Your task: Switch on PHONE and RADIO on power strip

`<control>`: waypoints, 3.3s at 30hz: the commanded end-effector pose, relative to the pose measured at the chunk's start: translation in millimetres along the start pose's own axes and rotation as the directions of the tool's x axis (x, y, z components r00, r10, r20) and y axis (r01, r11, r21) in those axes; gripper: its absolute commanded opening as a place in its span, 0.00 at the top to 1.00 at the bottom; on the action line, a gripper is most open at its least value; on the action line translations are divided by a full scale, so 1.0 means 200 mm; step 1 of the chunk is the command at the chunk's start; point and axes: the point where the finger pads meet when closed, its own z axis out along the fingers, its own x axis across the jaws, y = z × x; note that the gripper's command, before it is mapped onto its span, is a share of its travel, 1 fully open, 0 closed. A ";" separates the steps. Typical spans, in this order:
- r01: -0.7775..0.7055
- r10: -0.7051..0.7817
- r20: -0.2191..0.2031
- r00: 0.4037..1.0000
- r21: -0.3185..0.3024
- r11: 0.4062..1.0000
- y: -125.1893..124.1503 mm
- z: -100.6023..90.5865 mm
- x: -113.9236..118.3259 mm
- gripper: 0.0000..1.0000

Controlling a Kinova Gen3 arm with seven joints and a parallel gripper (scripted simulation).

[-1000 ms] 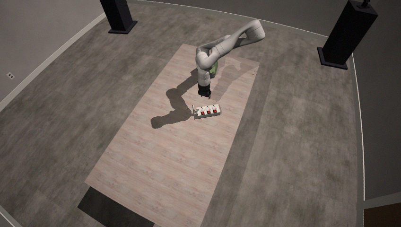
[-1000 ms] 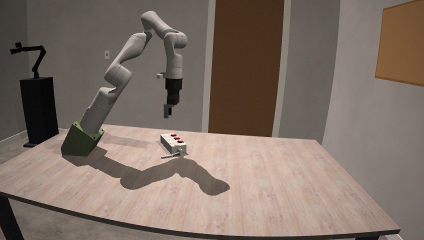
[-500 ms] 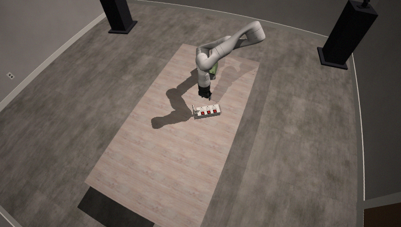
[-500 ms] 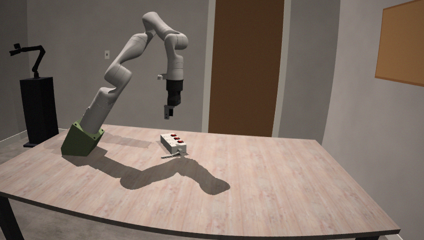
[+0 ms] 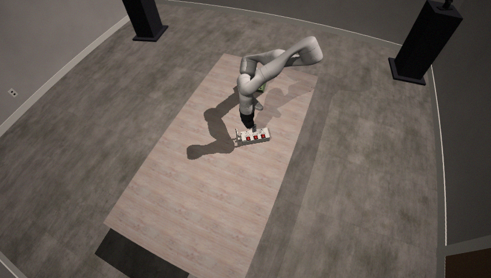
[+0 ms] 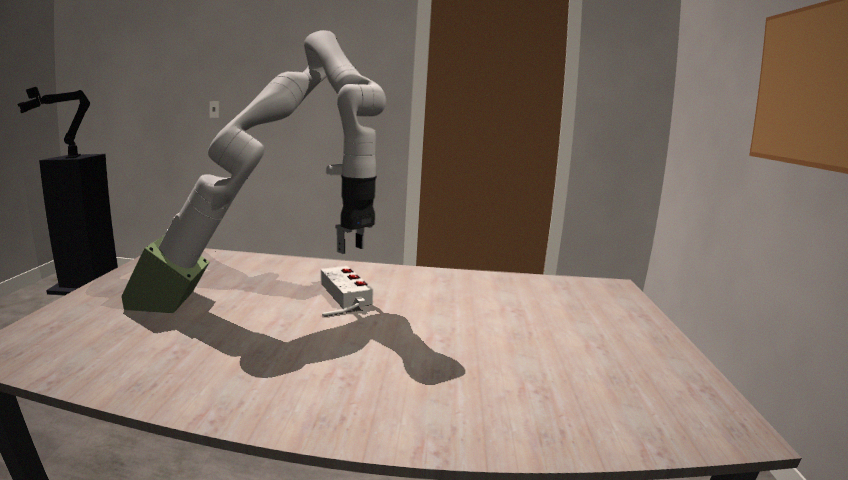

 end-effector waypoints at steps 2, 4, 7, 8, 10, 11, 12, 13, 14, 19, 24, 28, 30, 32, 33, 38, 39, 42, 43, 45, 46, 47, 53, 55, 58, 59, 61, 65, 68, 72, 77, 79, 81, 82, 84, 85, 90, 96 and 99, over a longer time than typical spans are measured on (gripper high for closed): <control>-0.160 0.160 0.013 0.987 -0.003 0.987 0.08 0.06 -0.01 0.00; -0.226 0.226 0.012 0.974 -0.004 0.974 0.10 0.08 -0.01 0.00; -0.253 0.253 0.011 0.967 -0.004 0.968 0.11 0.09 0.00 0.00; -0.275 0.275 0.011 0.961 -0.005 0.961 0.12 0.10 0.00 0.00; -0.306 0.306 0.010 0.952 -0.005 0.952 0.13 0.11 0.00 0.00; -0.316 0.316 0.009 0.949 -0.005 0.949 0.14 0.11 0.00 0.00; -0.322 0.322 0.009 0.947 -0.005 0.947 0.14 0.11 0.00 0.00; -0.325 0.325 0.009 0.946 -0.005 0.946 0.14 0.11 0.00 0.00; -0.326 0.326 0.009 0.945 -0.005 0.945 0.14 0.12 0.00 0.00; -0.327 0.327 0.009 0.945 -0.005 0.945 0.14 0.12 0.00 1.00; -0.327 0.327 0.009 0.945 -0.005 0.945 0.14 0.12 0.00 1.00; -0.327 0.327 0.009 0.945 -0.005 0.945 0.14 0.12 0.00 1.00; -0.327 0.327 0.009 0.945 -0.005 0.945 0.14 0.12 0.00 1.00; -0.327 0.327 0.009 0.945 -0.005 0.945 0.14 0.12 0.00 1.00; -0.327 0.327 0.009 0.945 -0.005 0.945 0.14 0.12 0.00 1.00; -0.327 0.327 0.009 0.945 -0.005 0.945 0.14 0.12 0.00 1.00; -0.327 0.327 0.009 0.945 -0.005 0.945 0.14 0.12 0.00 1.00; -0.327 0.327 0.009 0.945 -0.005 0.945 0.14 0.12 0.00 1.00; -0.327 0.327 0.009 0.945 -0.005 0.945 0.14 0.12 0.00 1.00; -0.327 0.327 0.009 0.945 -0.005 0.945 0.14 0.12 0.00 1.00; -0.327 0.327 0.009 0.945 -0.005 0.945 0.14 0.12 0.00 1.00; -0.327 0.327 0.009 0.945 -0.005 0.945 0.14 0.12 0.00 1.00; -0.327 0.327 0.009 0.945 -0.005 0.945 0.14 0.12 0.00 1.00; -0.327 0.327 0.009 0.945 -0.005 0.945 0.14 0.12 0.00 1.00; -0.327 0.327 0.009 0.945 -0.005 0.945 0.14 0.12 0.00 1.00; -0.327 0.327 0.009 0.945 -0.006 0.945 0.14 0.12 0.00 1.00; -0.327 0.327 0.009 0.945 -0.006 0.945 0.14 0.12 0.00 1.00; -0.327 0.327 0.009 0.945 -0.006 0.945 0.14 0.13 0.00 1.00; -0.327 0.327 0.009 0.945 -0.006 0.945 0.14 0.15 0.00 1.00; -0.327 0.327 0.009 0.945 -0.006 0.945 0.14 0.17 0.00 1.00; -0.327 0.327 0.009 0.945 -0.006 0.945 0.14 0.19 0.01 1.00; -0.327 0.327 0.009 0.945 -0.006 0.945 0.14 0.20 0.01 1.00; -0.327 0.327 0.009 0.945 -0.006 0.945 0.14 0.21 0.01 1.00; -0.327 0.327 0.009 0.945 -0.006 0.945 0.14 0.22 0.01 1.00; -0.327 0.327 0.009 0.945 -0.006 0.945 0.14 0.23 0.01 1.00; -0.327 0.327 0.009 0.945 -0.006 0.945 0.14 0.24 0.01 1.00; -0.327 0.327 0.009 0.945 -0.006 0.945 0.14 0.27 0.01 1.00; -0.327 0.327 0.009 0.945 -0.006 0.945 0.14 0.30 0.01 1.00; -0.327 0.327 0.009 0.945 -0.006 0.945 0.14 0.31 0.01 1.00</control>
